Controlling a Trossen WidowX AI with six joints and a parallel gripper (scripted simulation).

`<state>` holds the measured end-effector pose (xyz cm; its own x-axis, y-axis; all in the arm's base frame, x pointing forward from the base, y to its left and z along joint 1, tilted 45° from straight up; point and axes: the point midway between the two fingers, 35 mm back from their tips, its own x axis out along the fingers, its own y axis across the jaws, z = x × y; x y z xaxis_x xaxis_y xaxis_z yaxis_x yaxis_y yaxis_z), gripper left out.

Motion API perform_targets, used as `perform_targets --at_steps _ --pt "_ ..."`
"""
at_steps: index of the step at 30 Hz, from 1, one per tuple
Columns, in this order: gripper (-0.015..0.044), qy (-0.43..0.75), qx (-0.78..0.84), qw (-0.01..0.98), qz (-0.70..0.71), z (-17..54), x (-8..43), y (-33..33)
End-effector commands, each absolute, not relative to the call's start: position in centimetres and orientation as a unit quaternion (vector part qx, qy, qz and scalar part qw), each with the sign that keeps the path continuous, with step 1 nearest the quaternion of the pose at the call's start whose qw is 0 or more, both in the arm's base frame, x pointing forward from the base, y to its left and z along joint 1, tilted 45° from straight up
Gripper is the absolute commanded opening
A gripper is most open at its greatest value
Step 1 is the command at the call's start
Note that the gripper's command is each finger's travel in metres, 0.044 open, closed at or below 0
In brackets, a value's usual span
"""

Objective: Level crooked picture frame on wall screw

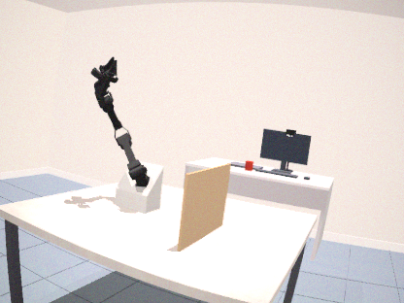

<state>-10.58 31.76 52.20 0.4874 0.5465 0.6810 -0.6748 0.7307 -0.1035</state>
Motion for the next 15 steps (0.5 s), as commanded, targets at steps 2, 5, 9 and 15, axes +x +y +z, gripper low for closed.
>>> perform_targets --at_steps 2,5,9,15 --pt "0.026 -0.342 0.103 0.899 0.254 52.3 -4.9 26.1" --pt "0.026 -0.319 0.114 0.918 0.205 51.6 -1.3 22.3" --pt "0.026 -0.282 0.128 0.94 0.146 49.8 3.0 17.2" --pt "0.026 -0.211 0.151 0.963 0.065 44.9 8.7 9.5"
